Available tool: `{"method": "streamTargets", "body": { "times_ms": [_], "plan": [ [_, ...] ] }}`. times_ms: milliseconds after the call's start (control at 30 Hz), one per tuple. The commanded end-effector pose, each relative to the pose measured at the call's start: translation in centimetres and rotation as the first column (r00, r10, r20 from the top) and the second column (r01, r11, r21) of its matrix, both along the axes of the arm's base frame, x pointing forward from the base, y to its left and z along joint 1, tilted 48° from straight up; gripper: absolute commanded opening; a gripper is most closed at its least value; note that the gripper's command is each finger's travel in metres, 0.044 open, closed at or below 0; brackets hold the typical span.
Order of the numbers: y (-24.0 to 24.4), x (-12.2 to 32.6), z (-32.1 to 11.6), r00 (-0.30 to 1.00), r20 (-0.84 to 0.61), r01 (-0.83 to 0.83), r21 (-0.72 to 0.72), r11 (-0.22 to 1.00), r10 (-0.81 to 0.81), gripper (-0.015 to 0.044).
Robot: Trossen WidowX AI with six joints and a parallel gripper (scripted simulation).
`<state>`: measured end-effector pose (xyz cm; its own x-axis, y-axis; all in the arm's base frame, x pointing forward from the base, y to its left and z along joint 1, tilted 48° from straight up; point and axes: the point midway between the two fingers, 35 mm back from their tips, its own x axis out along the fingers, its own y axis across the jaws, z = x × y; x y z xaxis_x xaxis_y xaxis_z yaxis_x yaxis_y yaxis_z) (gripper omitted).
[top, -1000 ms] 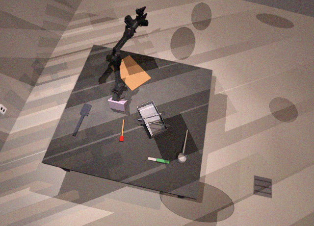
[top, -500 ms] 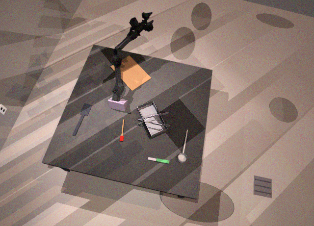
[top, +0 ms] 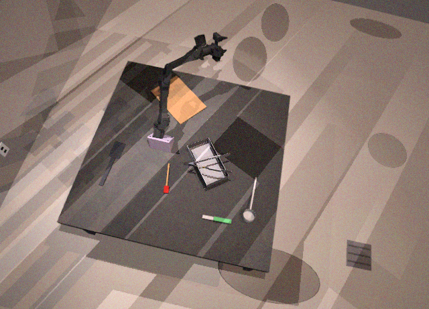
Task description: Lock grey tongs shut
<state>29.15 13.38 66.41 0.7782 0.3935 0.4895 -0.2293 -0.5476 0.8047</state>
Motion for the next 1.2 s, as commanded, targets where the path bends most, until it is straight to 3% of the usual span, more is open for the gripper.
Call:
{"method": "streamTargets", "body": {
  "times_ms": [0,233,633,900,1167],
  "plan": [
    [-0.1,2.1,-1.8,0.998,-0.054,0.023,-0.038,0.999,-0.025,0.044],
    [-0.8,7.0,-6.4,0.979,-0.186,0.055,-0.121,0.991,-0.077,0.044],
    [-6.6,17.6,-21.2,0.798,-0.567,0.079,-0.236,0.968,-0.204,0.044],
    [-12.9,21.3,-33.5,0.528,-0.82,0.068,-0.218,0.974,-0.22,0.044],
    [-19.5,20.6,-45.7,0.164,-0.979,0.114,-0.099,0.989,-0.117,0.044]
  ]
}}
